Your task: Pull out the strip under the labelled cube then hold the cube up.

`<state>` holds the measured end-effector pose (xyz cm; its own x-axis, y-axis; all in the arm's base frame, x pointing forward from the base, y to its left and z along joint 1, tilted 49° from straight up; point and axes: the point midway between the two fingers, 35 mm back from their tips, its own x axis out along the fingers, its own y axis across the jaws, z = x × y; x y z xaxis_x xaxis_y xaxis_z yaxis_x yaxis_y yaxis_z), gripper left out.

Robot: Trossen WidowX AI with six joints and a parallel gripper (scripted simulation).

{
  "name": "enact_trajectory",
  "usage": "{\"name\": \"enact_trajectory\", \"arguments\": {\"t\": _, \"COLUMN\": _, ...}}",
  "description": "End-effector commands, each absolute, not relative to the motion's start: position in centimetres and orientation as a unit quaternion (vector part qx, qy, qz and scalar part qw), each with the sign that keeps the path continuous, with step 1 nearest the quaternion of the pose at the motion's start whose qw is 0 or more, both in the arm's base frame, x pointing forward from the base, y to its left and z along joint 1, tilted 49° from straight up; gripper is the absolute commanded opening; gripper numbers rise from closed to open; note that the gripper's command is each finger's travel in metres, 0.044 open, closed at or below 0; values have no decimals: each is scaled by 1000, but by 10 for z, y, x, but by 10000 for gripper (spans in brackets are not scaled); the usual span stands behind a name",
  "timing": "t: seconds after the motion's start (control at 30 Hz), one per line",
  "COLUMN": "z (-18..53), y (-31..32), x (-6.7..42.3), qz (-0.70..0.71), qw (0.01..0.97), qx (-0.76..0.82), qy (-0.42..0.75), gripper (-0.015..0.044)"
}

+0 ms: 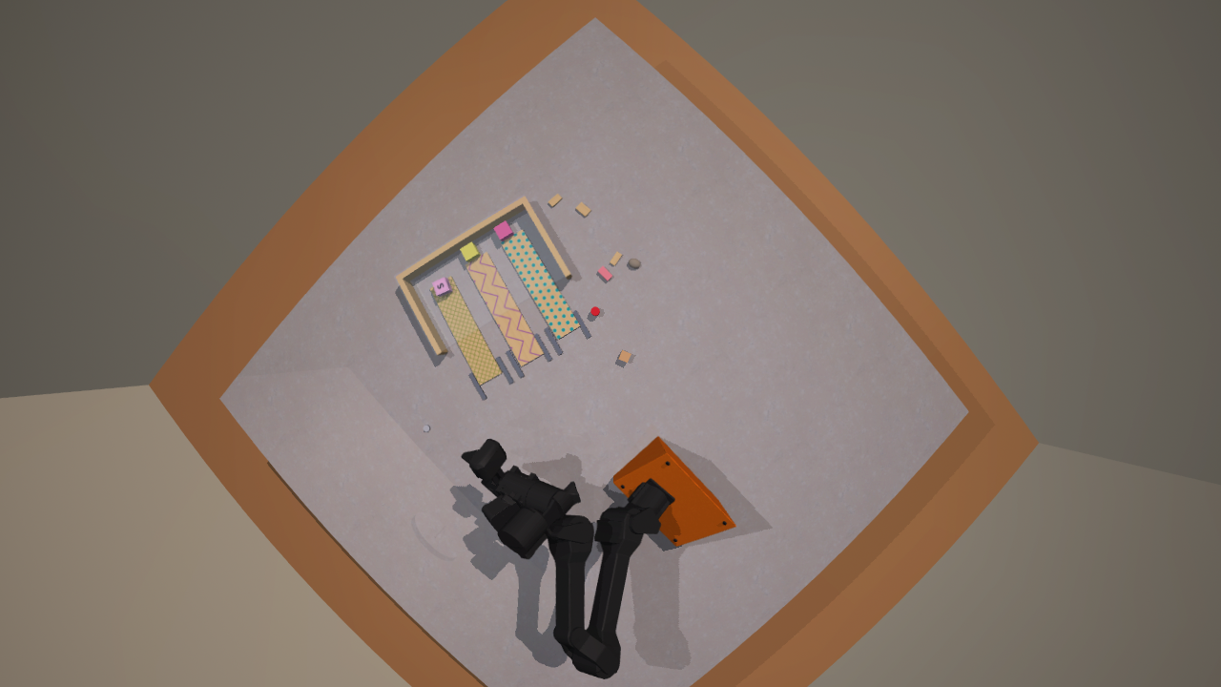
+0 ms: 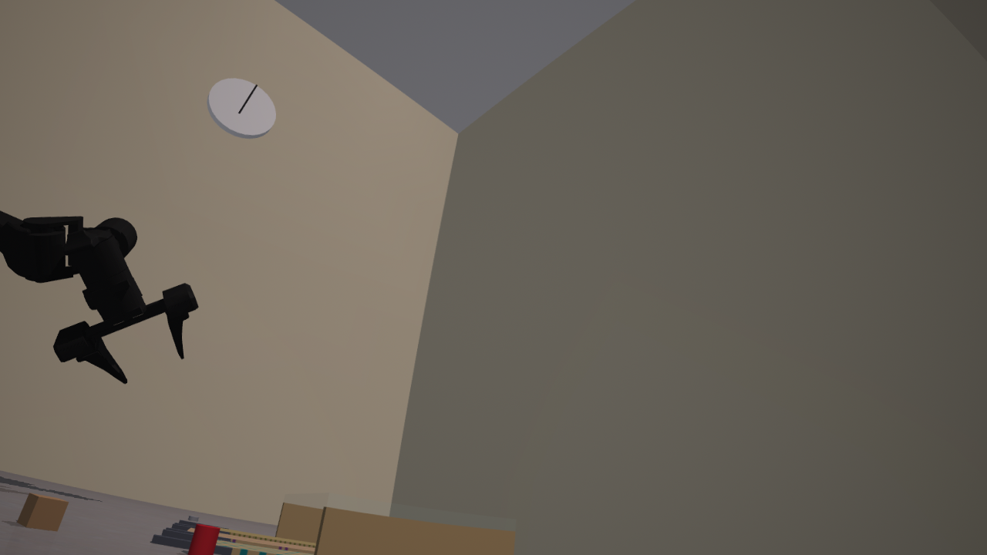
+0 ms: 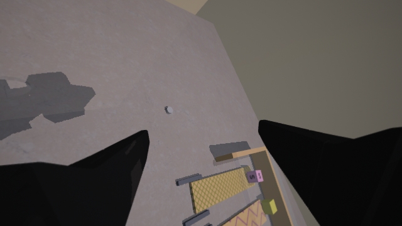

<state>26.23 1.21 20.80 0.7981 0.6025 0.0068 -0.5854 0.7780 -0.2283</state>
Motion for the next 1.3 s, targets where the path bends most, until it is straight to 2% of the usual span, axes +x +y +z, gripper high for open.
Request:
{"name": "enact_trajectory", "arguments": {"t": 0.0, "z": 182, "y": -24, "x": 285, "qz": 262, "qw": 964, "qx": 13, "qy": 43, "gripper": 400}}
{"name": "enact_trajectory", "arguments": {"t": 0.17, "z": 133, "y": -80, "x": 304, "qz": 165, "qw": 952, "qx": 207, "qy": 152, "gripper": 400}}
{"name": "enact_trajectory", "arguments": {"t": 0.37, "z": 68, "y": -133, "x": 304, "qz": 45, "qw": 881, "qx": 406, "qy": 241, "gripper": 400}}
{"name": "enact_trajectory", "arguments": {"t": 0.83, "z": 66, "y": -134, "x": 304, "qz": 41, "qw": 877, "qx": 412, "qy": 243, "gripper": 400}}
{"name": "enact_trajectory", "arguments": {"t": 1.27, "z": 59, "y": -91, "x": 389, "qz": 107, "qw": 788, "qx": 428, "qy": 428, "gripper": 59}}
